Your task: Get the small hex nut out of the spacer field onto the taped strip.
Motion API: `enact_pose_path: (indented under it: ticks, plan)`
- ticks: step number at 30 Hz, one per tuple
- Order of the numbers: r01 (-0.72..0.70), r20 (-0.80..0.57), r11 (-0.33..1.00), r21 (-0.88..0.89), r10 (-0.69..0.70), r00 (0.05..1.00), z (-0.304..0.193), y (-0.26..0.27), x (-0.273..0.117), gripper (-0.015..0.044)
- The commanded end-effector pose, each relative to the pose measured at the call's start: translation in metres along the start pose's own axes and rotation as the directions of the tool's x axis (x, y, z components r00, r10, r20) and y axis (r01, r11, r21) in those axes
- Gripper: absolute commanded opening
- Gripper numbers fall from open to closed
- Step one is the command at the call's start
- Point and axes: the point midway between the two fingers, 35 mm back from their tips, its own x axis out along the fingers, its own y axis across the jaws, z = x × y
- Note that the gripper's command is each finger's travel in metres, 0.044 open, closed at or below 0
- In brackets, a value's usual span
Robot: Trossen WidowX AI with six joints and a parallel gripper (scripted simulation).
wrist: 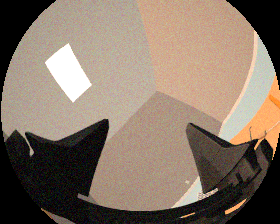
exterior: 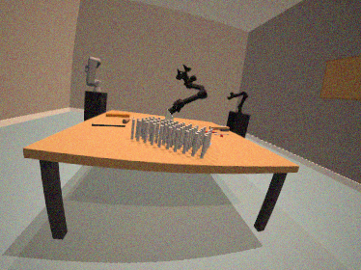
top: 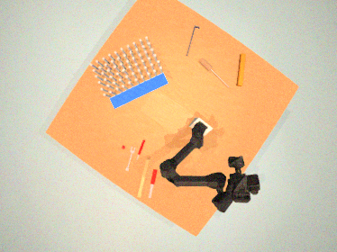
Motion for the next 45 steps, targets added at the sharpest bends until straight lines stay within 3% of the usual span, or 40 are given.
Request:
enact_pose_path:
  ticks: [1,14,22,29,37,45]
  plan:
    - [-0.001,-0.001,1.000,-0.002,0.001,1.000,0.000,0.000,0.001,0.0426]
    - [-0.047,-0.140,0.981,-0.190,0.021,0.990,-0.030,-0.015,0.098,0.0440]
    - [-0.061,-0.316,0.939,-0.337,-0.052,0.947,-0.103,-0.075,0.181,0.0440]
    - [-0.098,-0.451,0.875,-0.474,-0.145,0.881,-0.191,-0.140,0.225,0.0440]
    - [-0.201,-0.582,0.755,-0.624,-0.277,0.765,-0.305,-0.222,0.228,0.0440]
    - [-0.390,-0.674,0.581,-0.714,-0.422,0.606,-0.414,-0.305,0.179,0.0440]
